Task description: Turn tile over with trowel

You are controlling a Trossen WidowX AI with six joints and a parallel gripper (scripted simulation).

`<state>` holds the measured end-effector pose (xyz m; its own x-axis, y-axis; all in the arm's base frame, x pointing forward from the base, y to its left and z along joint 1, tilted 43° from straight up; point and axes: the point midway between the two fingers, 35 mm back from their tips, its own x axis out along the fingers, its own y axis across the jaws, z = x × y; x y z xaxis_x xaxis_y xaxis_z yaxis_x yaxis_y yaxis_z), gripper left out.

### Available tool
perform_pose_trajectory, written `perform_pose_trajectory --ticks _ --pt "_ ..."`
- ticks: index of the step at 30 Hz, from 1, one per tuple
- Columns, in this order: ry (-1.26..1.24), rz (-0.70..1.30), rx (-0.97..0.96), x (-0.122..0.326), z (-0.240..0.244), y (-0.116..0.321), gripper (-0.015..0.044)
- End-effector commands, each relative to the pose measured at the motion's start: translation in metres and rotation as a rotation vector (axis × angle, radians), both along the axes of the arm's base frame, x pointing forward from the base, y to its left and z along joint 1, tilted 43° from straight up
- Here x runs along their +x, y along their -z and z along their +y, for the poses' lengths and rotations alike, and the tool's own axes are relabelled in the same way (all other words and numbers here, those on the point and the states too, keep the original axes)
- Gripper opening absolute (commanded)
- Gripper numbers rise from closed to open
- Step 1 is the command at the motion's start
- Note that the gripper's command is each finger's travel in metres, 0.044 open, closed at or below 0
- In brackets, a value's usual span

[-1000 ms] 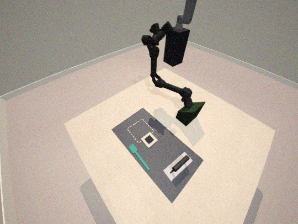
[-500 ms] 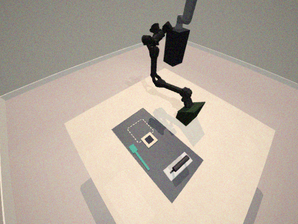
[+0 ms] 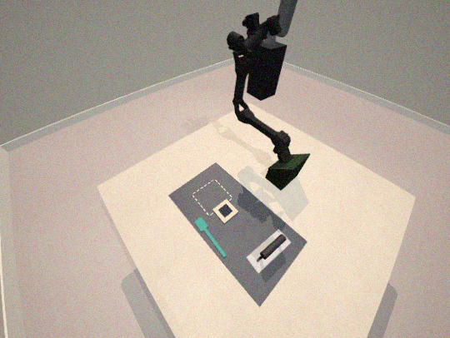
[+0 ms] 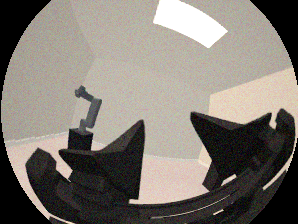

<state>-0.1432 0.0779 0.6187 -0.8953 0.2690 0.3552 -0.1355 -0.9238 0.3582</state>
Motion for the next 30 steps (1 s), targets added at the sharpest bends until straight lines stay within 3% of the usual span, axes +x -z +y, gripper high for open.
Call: perform_pose_trajectory --ticks 1,18,30 --pt "0.099 0.014 -0.086 0.002 0.045 0.003 0.0270" --pt "0.495 0.040 -0.483 0.052 0.231 0.070 0.0270" --pt "0.752 0.033 -0.670 0.122 0.314 0.131 0.0270"
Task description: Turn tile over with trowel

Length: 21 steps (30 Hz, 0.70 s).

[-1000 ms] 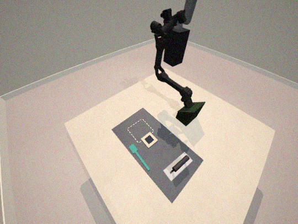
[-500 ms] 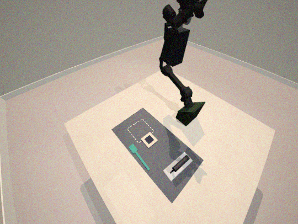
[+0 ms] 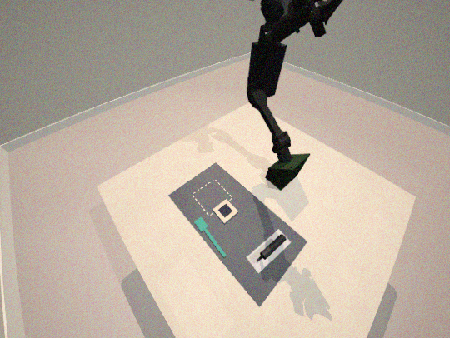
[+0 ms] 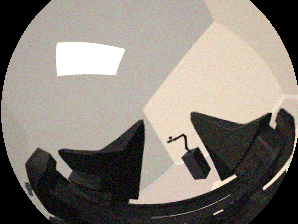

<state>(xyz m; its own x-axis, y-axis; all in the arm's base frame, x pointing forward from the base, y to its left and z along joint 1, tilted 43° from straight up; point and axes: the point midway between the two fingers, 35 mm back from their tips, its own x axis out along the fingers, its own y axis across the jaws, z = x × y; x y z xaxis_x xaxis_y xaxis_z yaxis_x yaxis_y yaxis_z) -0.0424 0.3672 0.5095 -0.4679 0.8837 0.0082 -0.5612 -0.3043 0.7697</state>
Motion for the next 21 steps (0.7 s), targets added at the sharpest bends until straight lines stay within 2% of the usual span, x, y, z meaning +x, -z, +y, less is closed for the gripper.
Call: perform_pose_trajectory --ticks 1,11,21 --pt "0.092 0.001 -0.092 0.027 0.031 0.028 0.0270" --pt "0.319 0.022 -0.344 0.096 0.090 0.105 0.0270" --pt "0.520 0.058 -0.598 0.161 0.111 0.190 0.0270"
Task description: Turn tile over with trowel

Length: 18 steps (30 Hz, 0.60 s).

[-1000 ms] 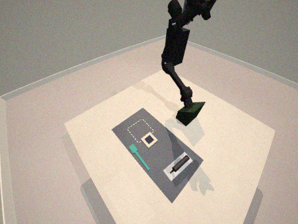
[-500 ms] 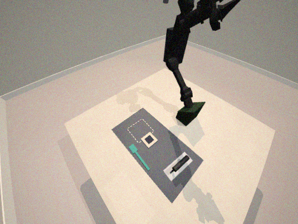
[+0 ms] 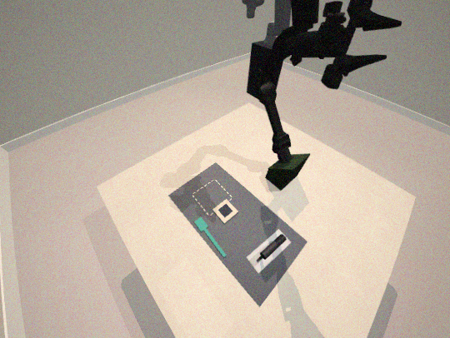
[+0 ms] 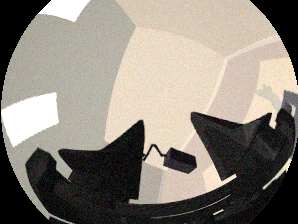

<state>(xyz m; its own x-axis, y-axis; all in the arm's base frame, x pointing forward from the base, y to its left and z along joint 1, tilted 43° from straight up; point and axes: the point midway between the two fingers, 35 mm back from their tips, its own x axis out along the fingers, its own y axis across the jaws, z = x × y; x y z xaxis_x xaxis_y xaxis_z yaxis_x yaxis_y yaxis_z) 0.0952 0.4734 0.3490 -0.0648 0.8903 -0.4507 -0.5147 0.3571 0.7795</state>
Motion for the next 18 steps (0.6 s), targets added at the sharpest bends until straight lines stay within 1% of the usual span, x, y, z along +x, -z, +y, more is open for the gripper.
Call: perform_pose_trajectory --ticks 1,9,18 --pt "0.095 0.015 -0.109 0.031 0.006 0.037 0.0270" --pt "0.256 0.005 -0.314 0.093 0.005 0.107 0.0270" --pt "0.417 0.003 -0.572 0.152 -0.014 0.191 0.0270"
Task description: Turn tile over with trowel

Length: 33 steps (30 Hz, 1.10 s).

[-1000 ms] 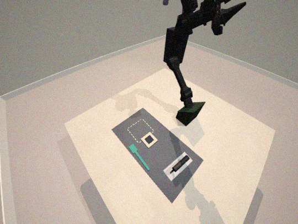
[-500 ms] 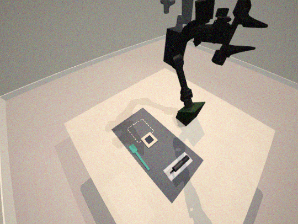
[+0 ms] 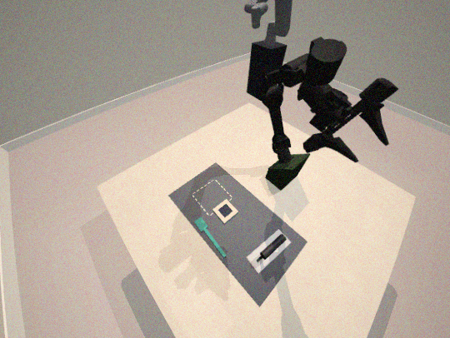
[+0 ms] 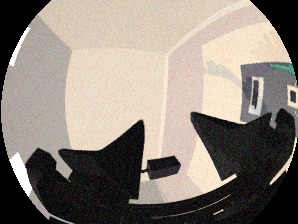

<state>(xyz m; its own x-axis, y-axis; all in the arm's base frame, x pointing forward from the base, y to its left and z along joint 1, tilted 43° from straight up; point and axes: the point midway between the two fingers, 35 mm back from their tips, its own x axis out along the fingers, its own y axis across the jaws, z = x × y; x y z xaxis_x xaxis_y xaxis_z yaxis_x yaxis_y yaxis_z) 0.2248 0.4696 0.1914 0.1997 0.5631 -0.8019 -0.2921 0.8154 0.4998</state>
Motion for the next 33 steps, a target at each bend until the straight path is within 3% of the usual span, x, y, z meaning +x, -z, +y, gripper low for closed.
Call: perform_pose_trajectory --ticks 1,17,33 --pt "0.073 0.002 -0.134 0.029 -0.013 0.043 0.0270" --pt "0.248 0.026 -0.645 0.103 -0.100 0.185 0.0270" --pt "0.359 0.100 -1.161 0.135 -0.223 0.298 0.0270"
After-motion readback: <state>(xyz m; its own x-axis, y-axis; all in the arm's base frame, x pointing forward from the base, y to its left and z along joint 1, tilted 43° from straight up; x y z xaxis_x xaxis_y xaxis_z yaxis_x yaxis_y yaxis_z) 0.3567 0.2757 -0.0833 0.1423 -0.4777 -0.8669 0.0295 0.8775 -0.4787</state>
